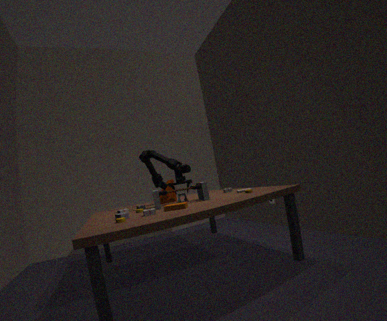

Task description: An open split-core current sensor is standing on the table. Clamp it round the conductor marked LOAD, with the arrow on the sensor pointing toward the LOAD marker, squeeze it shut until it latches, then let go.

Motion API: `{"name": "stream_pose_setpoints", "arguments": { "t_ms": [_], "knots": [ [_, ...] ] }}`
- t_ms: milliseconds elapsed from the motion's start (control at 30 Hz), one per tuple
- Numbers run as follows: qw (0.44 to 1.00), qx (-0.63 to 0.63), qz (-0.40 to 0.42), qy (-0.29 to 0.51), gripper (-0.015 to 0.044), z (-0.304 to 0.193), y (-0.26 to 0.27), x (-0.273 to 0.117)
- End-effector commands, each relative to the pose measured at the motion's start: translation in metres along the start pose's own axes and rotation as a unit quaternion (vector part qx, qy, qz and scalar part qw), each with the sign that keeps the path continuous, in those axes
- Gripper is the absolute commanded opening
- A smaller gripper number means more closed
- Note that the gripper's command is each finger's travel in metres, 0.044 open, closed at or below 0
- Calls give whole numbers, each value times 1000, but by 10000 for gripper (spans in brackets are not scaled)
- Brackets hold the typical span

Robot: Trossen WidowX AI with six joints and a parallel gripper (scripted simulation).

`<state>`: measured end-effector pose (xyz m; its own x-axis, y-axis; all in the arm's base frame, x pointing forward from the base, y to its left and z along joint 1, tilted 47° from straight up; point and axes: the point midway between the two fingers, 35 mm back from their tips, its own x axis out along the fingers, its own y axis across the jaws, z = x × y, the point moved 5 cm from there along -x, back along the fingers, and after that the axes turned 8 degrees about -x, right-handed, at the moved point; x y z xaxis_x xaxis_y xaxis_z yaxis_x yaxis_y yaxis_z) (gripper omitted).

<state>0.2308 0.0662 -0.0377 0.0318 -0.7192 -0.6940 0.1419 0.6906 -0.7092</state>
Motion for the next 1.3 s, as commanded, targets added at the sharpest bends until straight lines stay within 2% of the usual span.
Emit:
{"name": "stream_pose_setpoints", "arguments": {
  "t_ms": [0,133,533,800,1267],
  "knots": [
    [1000,0,0,0,387,0,0,-1],
    [1000,0,0,0,282,0,0,-1],
    [1000,0,0,0,202,0,0,-1],
    [1000,-2,3,0,0,5,5,-31],
    [1000,-5,1,0,0,1,3,-120]
  ]
}}
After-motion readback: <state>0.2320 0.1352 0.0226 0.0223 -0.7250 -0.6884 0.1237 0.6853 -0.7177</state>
